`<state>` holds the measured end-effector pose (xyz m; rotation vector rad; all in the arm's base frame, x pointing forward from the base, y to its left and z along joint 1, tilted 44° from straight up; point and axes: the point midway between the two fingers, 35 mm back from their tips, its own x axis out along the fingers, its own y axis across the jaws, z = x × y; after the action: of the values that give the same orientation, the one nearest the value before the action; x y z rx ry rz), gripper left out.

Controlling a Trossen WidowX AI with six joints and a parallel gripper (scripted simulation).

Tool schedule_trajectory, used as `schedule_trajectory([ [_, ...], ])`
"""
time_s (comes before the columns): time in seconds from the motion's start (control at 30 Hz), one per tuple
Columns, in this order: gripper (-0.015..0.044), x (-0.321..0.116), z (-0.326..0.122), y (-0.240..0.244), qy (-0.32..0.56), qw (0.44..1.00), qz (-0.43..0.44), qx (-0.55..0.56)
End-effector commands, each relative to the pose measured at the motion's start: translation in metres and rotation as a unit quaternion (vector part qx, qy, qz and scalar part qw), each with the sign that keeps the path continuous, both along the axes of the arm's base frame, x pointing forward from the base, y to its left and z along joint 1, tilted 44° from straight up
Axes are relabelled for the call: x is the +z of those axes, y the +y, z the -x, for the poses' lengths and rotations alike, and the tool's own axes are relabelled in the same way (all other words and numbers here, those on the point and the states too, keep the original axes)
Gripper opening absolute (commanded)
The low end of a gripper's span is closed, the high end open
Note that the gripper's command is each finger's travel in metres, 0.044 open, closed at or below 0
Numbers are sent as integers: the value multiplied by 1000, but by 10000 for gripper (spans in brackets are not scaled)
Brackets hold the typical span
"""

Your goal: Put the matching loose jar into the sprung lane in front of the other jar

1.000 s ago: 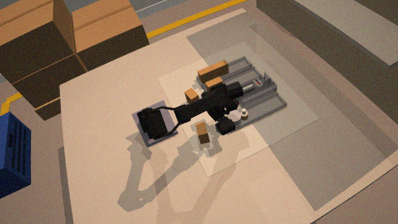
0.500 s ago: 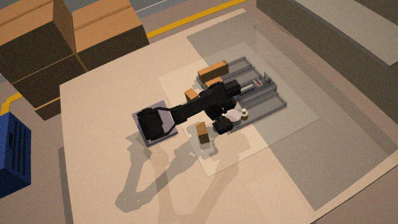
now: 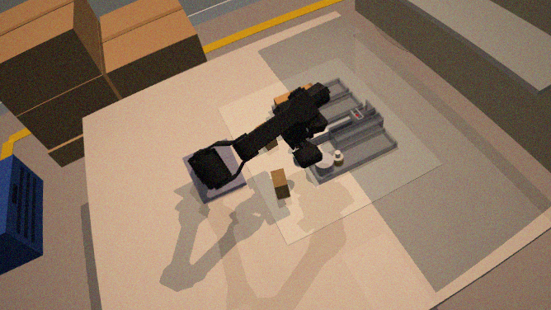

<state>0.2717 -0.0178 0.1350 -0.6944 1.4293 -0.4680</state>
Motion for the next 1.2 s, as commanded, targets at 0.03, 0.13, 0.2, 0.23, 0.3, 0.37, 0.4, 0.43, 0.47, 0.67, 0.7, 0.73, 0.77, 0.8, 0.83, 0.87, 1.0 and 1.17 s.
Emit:
schedule_trajectory([
  [0.03, 0, 15, 1, 16, -3, 1000, 7, 4],
  [0.13, 0, 16, 1, 19, -3, 1000, 8, 4],
  [0.2, 0, 7, -1, 23, -4, 1000, 8, 4],
  [0.23, 0, 0, -2, 27, -4, 1000, 7, 4],
  [0.3, 0, -14, -5, 33, -4, 1000, 7, 3],
  [0.37, 0, -27, -6, 40, -5, 1000, 6, 3],
  [0.4, 0, -34, -6, 43, -5, 1000, 6, 2],
  [0.43, 0, -41, -7, 46, -6, 1000, 6, 2],
  [0.47, 0, -48, -7, 49, -6, 1000, 6, 2],
  [0.67, 0, -90, -3, 65, -8, 1000, 6, 0],
  [0.7, 0, -95, -2, 67, -8, 1000, 6, 0],
  [0.73, 0, -99, -1, 68, -8, 1000, 6, 0],
  [0.77, 0, -100, -1, 68, -8, 1000, 6, -1],
  [0.8, 0, -100, -1, 68, -8, 1000, 6, -1],
  [0.83, 0, -100, -1, 68, -8, 1000, 6, -1],
  [0.87, 0, -101, -2, 67, -8, 1000, 6, -1],
  [1.0, 0, -109, -3, 59, -8, 1000, 6, 0],
  [1.17, 0, -117, -4, 51, -8, 1000, 6, -1],
])
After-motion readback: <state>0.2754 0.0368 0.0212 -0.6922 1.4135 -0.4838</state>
